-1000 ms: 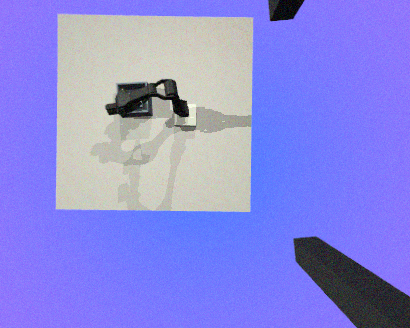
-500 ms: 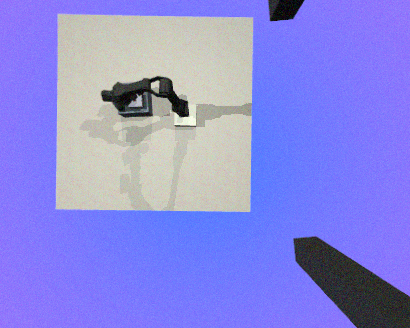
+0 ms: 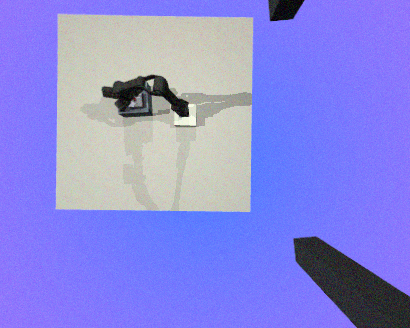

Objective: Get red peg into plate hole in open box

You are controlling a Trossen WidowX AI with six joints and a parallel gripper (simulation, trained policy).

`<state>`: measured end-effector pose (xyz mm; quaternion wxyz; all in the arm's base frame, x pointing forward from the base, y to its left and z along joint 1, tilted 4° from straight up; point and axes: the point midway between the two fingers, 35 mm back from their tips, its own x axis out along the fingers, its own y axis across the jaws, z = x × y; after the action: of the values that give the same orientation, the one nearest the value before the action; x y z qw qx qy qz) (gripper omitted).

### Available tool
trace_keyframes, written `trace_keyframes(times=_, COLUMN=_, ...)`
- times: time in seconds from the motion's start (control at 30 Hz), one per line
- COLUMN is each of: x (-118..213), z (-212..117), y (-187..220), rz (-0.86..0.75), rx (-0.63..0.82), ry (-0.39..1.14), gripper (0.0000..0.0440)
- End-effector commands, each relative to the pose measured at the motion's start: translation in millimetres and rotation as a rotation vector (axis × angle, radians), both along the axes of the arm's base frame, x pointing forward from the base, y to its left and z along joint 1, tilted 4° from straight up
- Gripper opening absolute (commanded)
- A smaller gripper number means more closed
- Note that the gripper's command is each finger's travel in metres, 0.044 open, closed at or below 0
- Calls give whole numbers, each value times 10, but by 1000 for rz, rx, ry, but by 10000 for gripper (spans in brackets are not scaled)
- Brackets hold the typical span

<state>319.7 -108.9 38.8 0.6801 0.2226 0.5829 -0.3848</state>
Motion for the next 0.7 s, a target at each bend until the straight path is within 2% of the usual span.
trace_keyframes(times=0.0, x=111, z=36, y=-23, rz=15, rx=17, ry=-20, gripper=240)
trace_keyframes(times=0.27, x=450, z=181, y=-16, rz=45, rx=84, ry=-62, gripper=440)
trace_keyframes(times=0.57, x=897, z=434, y=105, rz=106, rx=157, ry=-170, gripper=440)
trace_keyframes(times=0.67, x=912, z=442, y=109, rz=109, rx=159, ry=-174, gripper=440)
